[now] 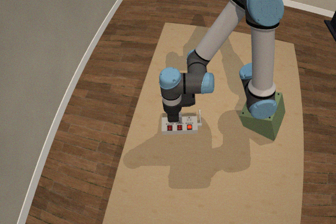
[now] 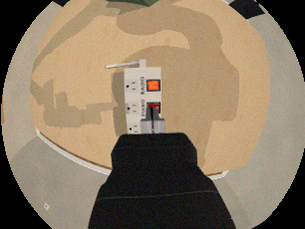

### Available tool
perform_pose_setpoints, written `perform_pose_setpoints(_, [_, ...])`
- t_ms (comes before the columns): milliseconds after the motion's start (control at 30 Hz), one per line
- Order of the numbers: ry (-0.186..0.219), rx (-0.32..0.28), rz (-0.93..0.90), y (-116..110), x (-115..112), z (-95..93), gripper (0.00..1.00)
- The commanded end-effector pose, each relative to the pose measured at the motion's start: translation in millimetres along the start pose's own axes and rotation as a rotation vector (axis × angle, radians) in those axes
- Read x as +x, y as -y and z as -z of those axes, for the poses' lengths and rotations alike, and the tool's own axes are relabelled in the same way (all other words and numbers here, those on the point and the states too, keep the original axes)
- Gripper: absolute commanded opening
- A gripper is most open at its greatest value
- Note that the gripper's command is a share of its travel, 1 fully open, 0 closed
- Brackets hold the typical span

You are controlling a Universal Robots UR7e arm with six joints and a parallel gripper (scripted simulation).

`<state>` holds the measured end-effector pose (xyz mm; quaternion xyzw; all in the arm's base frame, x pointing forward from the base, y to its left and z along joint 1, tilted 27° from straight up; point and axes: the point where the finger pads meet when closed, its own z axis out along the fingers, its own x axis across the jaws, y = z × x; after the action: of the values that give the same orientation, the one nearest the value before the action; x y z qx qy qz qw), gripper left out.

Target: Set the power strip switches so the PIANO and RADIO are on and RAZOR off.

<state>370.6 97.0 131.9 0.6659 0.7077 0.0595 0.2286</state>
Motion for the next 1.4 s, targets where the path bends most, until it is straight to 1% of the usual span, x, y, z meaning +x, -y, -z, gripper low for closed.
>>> perform_pose_setpoints(0, [0.000, -0.001, 0.000, -0.3, 0.0, -5.1, 0.00])
perform_pose_setpoints(767, [0.000, -0.001, 0.000, -0.3, -0.1, -30.8, 0.00])
perform_pose_setpoints(1367, [0.000, -0.001, 0.000, -0.3, -0.1, -36.6, 0.00])
